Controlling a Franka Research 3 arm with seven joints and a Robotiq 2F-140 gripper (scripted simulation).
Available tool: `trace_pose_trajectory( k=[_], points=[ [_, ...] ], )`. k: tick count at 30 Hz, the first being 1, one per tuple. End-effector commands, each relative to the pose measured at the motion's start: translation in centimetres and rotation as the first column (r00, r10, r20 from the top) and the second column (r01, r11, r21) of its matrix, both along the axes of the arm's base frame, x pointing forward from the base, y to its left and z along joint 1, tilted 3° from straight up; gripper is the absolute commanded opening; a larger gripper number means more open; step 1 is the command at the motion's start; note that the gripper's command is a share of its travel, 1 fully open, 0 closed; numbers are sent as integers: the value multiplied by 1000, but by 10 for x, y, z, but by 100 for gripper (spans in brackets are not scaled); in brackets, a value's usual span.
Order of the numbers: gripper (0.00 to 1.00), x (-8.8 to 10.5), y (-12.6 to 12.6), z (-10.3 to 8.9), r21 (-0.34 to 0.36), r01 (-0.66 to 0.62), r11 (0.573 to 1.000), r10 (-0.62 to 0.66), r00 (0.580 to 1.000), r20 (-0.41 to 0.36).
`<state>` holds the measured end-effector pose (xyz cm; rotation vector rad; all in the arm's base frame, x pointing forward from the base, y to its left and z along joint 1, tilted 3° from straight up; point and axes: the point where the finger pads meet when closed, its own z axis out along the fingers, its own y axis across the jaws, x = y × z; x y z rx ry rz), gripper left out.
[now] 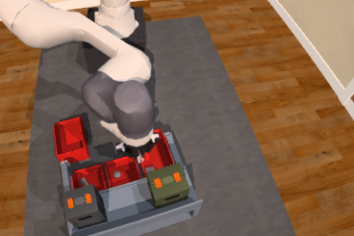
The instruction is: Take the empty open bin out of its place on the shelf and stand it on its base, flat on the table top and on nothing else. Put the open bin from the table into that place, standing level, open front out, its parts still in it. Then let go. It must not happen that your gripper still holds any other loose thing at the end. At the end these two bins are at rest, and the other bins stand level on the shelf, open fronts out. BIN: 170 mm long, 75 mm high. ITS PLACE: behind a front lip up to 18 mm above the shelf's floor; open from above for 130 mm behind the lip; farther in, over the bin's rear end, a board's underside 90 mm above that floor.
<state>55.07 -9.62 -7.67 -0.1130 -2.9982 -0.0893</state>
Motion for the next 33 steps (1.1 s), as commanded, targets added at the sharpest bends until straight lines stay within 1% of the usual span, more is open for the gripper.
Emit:
trace_pose_trajectory(
  k=[1, 24, 33],
  points=[
    [0, 3, 1, 0, 1, 3, 1000, -3, 1000, 7],
    [0, 4, 1, 0, 0, 3, 1000, -3, 1000, 9],
    [0, 3, 1, -1, -1, 4, 1000, -4, 1000, 30]
  ],
)
